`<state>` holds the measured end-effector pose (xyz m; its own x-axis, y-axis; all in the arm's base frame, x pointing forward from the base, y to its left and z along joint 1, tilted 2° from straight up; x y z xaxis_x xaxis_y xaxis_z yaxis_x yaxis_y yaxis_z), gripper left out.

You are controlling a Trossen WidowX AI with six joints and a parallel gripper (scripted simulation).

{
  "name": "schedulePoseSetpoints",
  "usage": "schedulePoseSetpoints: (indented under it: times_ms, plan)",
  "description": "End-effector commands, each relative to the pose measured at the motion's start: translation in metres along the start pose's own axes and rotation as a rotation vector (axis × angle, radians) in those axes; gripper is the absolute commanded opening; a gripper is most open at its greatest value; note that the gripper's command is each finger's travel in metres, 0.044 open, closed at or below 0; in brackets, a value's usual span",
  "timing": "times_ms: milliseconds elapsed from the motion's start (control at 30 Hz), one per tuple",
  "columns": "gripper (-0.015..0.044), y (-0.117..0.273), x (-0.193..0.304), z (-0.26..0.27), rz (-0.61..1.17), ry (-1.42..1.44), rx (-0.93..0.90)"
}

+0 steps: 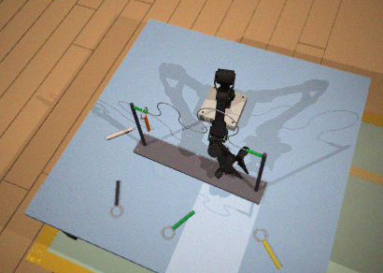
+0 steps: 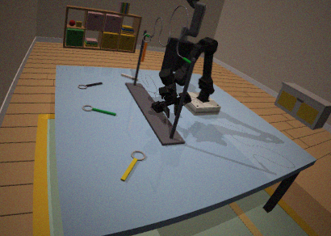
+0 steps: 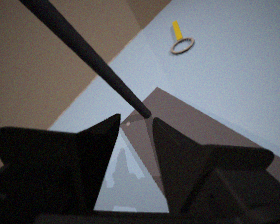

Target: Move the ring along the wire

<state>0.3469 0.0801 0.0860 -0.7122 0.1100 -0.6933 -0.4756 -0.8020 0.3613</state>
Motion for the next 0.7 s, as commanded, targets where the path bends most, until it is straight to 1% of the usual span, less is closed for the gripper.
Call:
schedulePoseSetpoints:
  times_ms: [0, 333, 667]
  plan:
    - [0.016, 0.034, -0.006, -0.03, -0.104, 0.019, 0.055]
    - [0.016, 0.12, -0.008, -0.077, -0.323, 0.087, 0.21]
    - [0.016, 0.209, 0.01, -0.101, -0.502, 0.177, 0.401]
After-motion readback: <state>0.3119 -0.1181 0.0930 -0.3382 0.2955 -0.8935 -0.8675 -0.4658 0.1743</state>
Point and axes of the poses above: the point midway between the two fingers, 35 mm back from their tips, its own y axis back along the fingers, its own z axis across the jaws, x = y × z, the point moved 6 cm from there along y, back along the fingers, and after that the axes turned 1 degree about -y, right-handed, at the moved point
